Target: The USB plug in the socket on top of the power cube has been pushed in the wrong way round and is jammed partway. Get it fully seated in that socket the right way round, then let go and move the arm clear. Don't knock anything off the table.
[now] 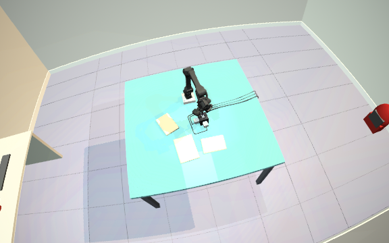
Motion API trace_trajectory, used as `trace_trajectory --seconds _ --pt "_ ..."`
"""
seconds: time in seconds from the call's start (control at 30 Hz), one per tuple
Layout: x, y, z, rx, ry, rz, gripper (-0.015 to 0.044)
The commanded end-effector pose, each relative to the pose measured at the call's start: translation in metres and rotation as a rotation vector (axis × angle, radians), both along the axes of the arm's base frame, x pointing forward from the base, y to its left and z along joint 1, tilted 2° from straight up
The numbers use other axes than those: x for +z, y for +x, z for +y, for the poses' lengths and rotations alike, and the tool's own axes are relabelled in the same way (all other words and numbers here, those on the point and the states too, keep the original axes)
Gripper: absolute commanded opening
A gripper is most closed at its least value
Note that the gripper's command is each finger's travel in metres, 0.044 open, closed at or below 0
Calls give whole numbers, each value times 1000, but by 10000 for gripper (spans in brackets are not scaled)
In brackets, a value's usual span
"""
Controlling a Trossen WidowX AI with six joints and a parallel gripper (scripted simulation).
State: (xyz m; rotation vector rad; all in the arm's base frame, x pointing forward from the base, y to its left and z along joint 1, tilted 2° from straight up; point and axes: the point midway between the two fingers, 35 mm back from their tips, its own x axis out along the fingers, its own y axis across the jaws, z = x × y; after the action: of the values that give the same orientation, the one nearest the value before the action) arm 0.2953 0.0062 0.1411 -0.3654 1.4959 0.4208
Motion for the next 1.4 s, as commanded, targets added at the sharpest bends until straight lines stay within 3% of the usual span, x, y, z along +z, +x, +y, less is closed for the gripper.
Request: trace_trajectory --seconds 0.0,1.37 --pt "0 0 0 -101 3 4 0" --pt "0 0 0 -1173 33 50 0"
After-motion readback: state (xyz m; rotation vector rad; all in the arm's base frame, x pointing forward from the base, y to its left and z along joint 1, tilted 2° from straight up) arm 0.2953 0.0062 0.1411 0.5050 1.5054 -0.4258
